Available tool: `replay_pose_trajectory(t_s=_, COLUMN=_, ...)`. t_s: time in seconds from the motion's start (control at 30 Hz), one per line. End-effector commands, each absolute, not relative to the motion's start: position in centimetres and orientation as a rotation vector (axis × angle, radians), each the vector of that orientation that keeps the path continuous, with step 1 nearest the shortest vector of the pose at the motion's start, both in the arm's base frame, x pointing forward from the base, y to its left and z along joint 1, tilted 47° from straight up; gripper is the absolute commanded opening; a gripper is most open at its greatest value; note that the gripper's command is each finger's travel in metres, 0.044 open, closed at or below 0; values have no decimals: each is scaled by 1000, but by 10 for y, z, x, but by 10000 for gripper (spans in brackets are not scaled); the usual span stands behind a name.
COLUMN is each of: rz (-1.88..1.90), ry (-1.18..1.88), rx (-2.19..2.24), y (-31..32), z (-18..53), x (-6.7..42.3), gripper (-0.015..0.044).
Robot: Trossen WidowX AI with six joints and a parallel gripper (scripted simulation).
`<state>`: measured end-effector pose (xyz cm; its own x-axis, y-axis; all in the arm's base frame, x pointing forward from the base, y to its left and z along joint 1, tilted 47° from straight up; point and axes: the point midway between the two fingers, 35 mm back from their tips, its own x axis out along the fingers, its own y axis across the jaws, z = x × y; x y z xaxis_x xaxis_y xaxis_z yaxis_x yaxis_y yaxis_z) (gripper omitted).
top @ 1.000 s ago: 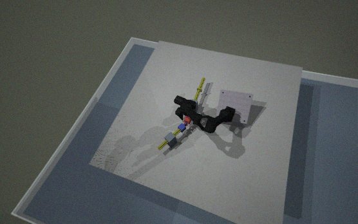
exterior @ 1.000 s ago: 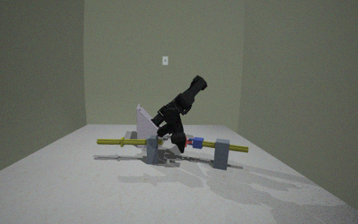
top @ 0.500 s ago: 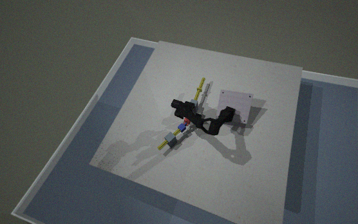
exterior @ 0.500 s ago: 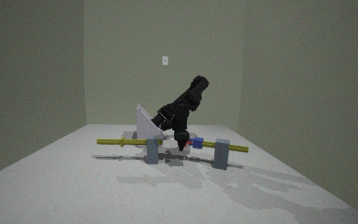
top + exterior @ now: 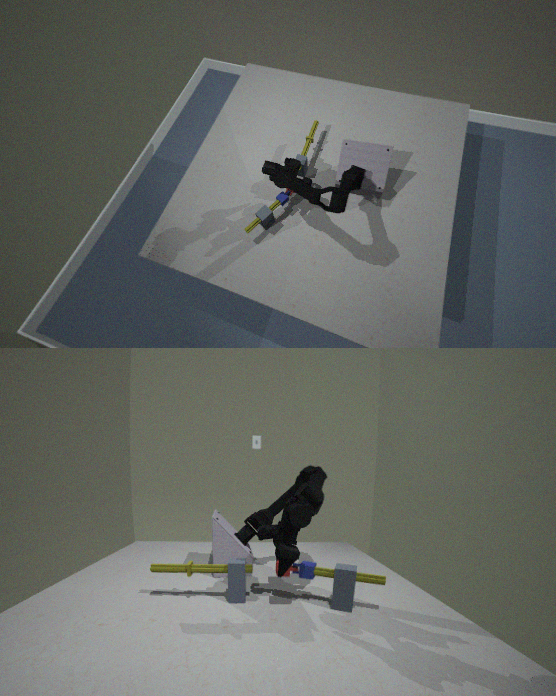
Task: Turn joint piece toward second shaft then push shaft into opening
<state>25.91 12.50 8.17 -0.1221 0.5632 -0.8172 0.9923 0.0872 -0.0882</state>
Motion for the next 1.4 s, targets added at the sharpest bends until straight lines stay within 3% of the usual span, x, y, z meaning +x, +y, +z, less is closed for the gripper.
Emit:
replay_pose_trajectory(t_s=0.0, rz=-893, ry=1759, rx=1534, y=125, z=82, x=259, gripper=440)
replay_pose_trajectory(t_s=0.67, rz=-205, ry=1814, rx=1161, y=74, z=122, x=273, gripper=440)
replay_pose_trajectory(t_s=1.37, rz=435, ry=1635, rx=776, y=24, z=167, x=275, gripper=440)
